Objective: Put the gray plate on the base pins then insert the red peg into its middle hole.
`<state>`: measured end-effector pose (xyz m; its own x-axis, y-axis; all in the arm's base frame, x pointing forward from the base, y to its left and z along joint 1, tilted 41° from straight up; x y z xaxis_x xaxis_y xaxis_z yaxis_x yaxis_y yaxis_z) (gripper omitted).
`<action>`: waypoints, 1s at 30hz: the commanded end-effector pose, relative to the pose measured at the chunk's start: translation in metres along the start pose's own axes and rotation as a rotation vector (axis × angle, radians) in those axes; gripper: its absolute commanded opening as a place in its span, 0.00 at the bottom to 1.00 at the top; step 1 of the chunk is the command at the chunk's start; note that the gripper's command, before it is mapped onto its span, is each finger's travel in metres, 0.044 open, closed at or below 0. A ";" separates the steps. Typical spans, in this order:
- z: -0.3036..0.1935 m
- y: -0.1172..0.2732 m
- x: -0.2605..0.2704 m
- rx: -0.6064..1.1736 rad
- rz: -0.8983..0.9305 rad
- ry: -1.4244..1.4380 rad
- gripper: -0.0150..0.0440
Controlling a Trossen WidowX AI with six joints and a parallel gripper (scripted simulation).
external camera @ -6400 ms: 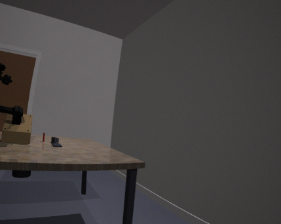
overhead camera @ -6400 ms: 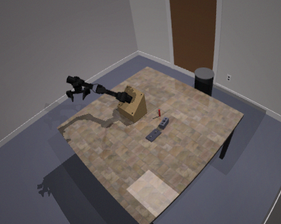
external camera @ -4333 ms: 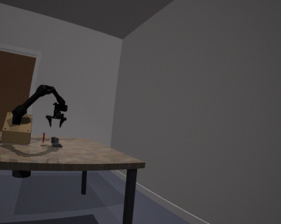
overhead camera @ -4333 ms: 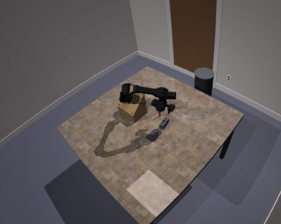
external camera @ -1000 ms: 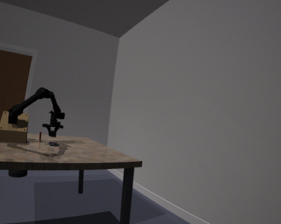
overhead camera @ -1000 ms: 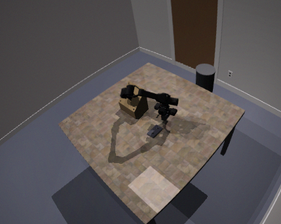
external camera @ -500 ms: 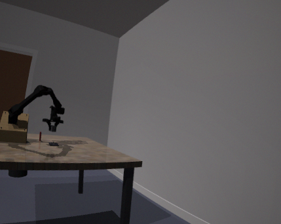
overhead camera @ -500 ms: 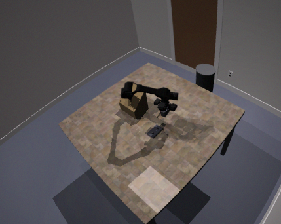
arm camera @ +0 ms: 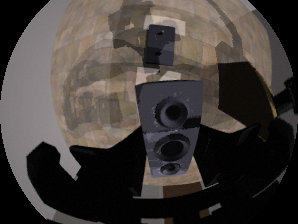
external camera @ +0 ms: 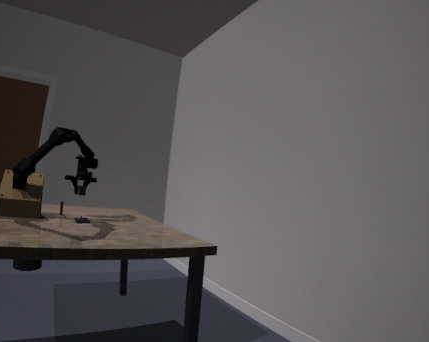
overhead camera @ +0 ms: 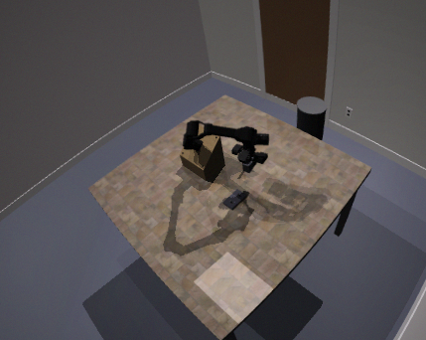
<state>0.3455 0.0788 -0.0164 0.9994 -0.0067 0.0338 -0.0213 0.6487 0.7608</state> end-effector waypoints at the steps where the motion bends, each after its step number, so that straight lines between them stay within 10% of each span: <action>1: 0.007 -0.004 0.001 0.005 -0.009 -0.012 0.25; 30: 0.087 -0.047 0.015 0.015 -0.006 -0.114 0.25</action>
<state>0.3600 -0.0072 0.0032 0.9909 -0.0920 0.0982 -0.0181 0.6319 0.7749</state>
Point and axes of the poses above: the point midway between the two fingers, 35 mm back from their tips, its own y axis back along the fingers, its own x axis across the jaws, z = x × y, the point moved 2 cm from there along y, back along the fingers, and after that the axes turned 12 degrees about -y, right-handed, at the moved point
